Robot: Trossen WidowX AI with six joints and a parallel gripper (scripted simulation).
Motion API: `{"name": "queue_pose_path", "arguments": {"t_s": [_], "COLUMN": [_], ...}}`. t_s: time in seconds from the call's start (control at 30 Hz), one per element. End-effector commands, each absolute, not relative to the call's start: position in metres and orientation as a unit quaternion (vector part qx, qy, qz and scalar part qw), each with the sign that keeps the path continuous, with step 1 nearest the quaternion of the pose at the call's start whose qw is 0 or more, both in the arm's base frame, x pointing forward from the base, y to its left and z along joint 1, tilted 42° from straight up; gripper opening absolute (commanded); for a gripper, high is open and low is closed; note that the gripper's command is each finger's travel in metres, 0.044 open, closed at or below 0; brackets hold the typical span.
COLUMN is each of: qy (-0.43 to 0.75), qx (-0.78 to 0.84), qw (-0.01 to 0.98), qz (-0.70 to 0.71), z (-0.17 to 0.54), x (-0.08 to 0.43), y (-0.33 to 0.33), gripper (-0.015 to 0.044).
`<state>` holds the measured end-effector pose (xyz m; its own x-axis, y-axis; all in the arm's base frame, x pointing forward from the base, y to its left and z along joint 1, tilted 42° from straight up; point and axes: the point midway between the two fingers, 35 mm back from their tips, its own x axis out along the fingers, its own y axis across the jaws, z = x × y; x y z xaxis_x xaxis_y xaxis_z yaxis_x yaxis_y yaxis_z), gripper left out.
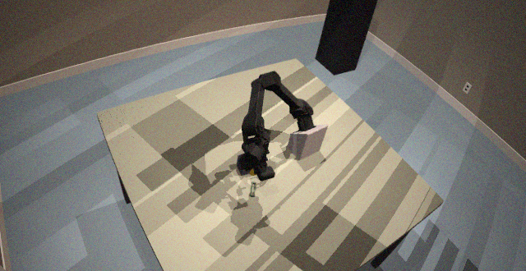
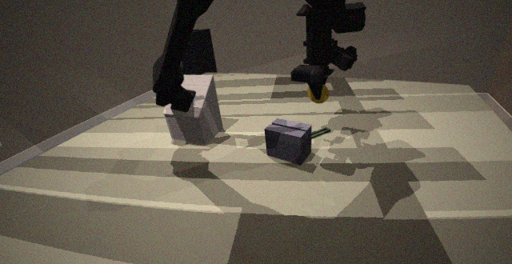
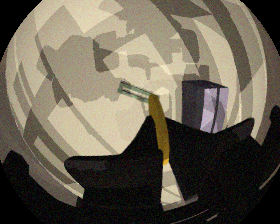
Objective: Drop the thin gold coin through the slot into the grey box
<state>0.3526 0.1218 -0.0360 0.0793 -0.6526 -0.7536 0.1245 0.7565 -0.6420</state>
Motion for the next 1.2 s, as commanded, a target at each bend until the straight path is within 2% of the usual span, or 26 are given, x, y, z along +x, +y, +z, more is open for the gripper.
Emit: {"name": "queue_pose_path", "arguments": {"t_s": [0.0, 1.17], "qy": [0.619, 0.62], "qx": [-0.211, -0.212], "qw": [0.704, 0.703], "qz": [-0.277, -0.278], "z": [-0.028, 0.022], "x": [0.351, 0.317], "y": [0.115, 0.051], "gripper": [0.0, 0.0]}}
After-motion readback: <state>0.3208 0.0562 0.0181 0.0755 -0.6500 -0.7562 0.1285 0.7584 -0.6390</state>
